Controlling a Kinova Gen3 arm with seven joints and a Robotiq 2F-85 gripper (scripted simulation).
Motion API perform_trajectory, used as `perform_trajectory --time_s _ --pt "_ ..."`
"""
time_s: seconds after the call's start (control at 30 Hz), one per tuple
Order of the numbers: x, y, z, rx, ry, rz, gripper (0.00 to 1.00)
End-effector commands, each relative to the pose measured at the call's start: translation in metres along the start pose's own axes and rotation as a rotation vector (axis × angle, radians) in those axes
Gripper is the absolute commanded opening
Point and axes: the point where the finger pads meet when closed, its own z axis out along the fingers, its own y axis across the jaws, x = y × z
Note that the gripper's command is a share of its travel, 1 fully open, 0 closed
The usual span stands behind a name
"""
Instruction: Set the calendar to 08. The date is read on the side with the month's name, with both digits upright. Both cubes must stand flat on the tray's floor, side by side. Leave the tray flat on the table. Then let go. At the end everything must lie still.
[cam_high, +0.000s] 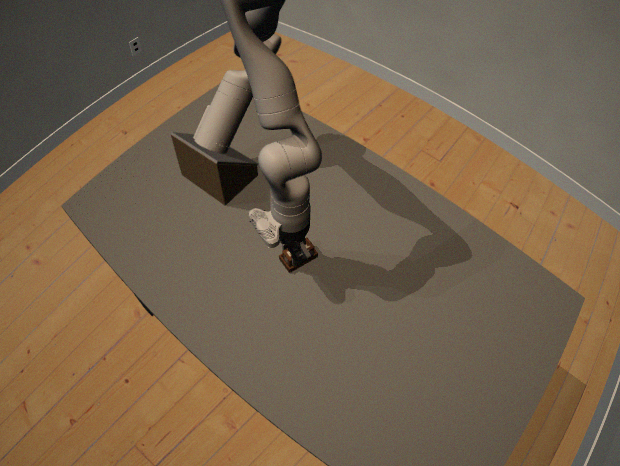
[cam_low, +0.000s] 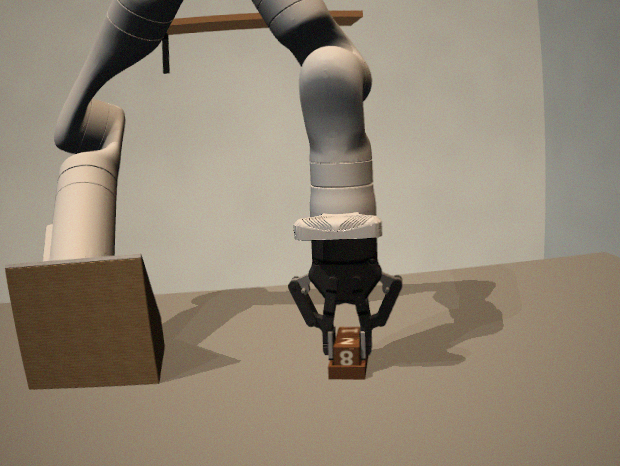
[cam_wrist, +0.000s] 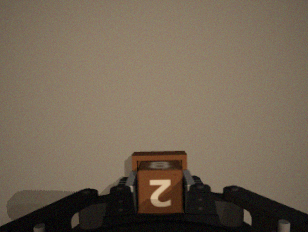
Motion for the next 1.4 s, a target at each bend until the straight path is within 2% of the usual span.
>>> perform_trajectory --time_s 0.0,0.17,0.23,0.53,0.7,1.37 --pt "0.000 -0.001 -0.003 0.002 0.001 0.000 0.28" --pt "0.000 -0.001 -0.021 0.002 0.001 0.000 0.28" --pt "0.000 -0.001 -0.021 0.002 0.001 0.000 0.28" --pt "0.000 0.000 -0.077 0.002 0.001 0.000 0.28" --pt "0.000 0.000 -0.096 0.002 0.001 0.000 0.28" --pt "0.000 0.000 -0.100 0.001 0.001 0.007 0.28"
